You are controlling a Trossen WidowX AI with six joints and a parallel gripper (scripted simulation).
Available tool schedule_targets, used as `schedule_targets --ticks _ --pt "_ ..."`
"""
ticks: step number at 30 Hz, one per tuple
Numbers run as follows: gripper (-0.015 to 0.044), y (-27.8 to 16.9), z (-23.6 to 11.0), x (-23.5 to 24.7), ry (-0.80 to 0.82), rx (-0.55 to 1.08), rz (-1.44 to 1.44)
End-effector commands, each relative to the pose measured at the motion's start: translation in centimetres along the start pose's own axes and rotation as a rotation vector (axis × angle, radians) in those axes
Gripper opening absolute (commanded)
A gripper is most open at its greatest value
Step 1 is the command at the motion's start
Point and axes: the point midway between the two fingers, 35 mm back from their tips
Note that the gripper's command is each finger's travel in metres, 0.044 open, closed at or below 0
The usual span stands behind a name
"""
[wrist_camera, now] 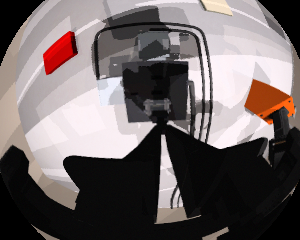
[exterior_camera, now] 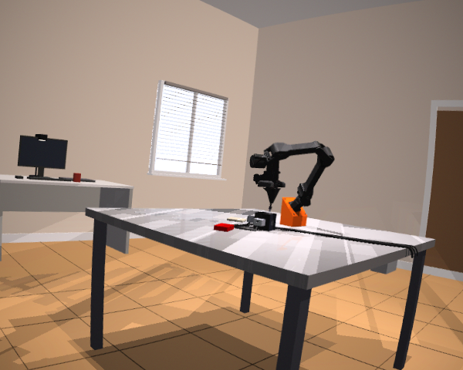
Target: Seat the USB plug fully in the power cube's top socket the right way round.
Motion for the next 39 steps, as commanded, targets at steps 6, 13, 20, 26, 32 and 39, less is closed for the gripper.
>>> schedule_targets --ticks 6,13,20,26,32,39 --pt "0.0 -0.05 0.14 0.01 0.0 0.009 0.003" --pt "0.0 -0.06 0.22 0.01 0.0 0.01 0.004" --pt "0.0 -0.05 0.3 0.01 0.0 0.01 0.004" --pt "0.0 -0.05 0.37 0.02 0.0 0.01 0.004" --pt "0.0 -0.04 0.45 0.02 0.0 0.01 0.004" --pt "0.0 -0.04 0.53 0.02 0.0 0.01 0.004"
Point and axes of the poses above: the point midway between the two fingers, 35 mm back from their tips, its own z axis out along the fingers, its own x axis across the jaws, y = z × x, and after that the axes turned 9 degrees about z, right-handed
